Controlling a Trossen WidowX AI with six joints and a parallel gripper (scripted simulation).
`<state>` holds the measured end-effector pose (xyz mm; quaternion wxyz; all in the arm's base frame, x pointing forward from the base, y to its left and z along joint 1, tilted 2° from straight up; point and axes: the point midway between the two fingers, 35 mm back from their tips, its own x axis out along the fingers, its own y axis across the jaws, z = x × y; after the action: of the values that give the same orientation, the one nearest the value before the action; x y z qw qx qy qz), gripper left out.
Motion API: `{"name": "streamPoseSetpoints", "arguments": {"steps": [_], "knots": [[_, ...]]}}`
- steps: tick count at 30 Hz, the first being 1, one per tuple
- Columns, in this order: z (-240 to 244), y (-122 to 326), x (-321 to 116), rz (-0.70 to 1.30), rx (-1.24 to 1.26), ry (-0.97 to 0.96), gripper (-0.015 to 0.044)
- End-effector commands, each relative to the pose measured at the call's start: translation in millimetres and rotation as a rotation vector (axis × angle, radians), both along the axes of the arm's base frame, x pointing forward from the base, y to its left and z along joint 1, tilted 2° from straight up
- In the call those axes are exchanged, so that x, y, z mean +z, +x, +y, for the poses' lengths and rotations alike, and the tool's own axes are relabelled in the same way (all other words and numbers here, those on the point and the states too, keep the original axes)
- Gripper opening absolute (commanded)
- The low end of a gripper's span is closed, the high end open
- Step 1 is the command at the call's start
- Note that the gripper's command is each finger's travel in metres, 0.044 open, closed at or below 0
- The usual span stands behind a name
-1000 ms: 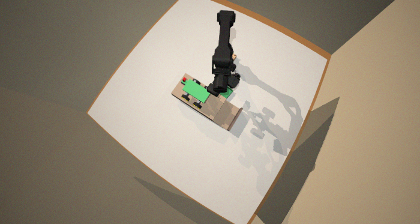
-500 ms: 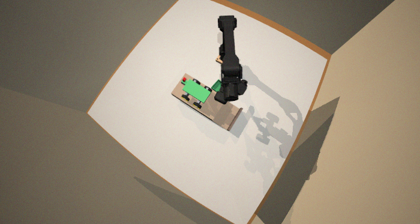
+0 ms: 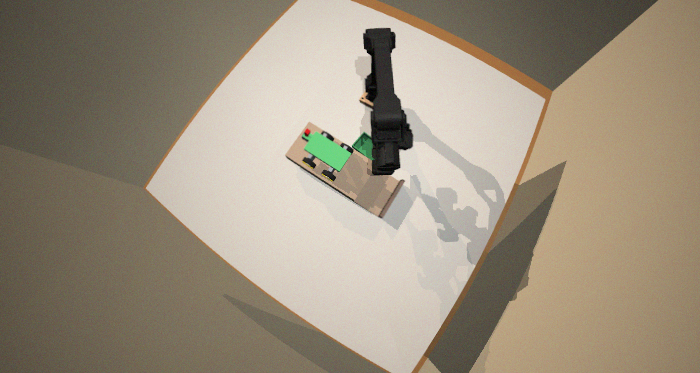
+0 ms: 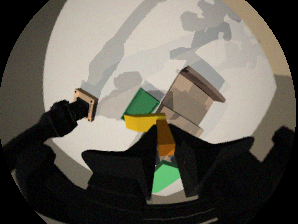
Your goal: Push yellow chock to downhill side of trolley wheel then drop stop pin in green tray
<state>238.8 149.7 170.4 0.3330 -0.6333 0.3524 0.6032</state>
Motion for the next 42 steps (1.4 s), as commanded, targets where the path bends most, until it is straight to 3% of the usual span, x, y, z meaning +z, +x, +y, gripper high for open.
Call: {"name": "streamPoseSetpoints", "arguments": {"steps": [1, 24, 42], "knots": [[1, 1, 1, 0.003, 0.143, -0.015, 0.0000], [3, 1, 1, 0.067, 0.968, -0.093, 0.0000], [4, 28, -3, 0.067, 0.992, -0.096, 0.0000]]}}
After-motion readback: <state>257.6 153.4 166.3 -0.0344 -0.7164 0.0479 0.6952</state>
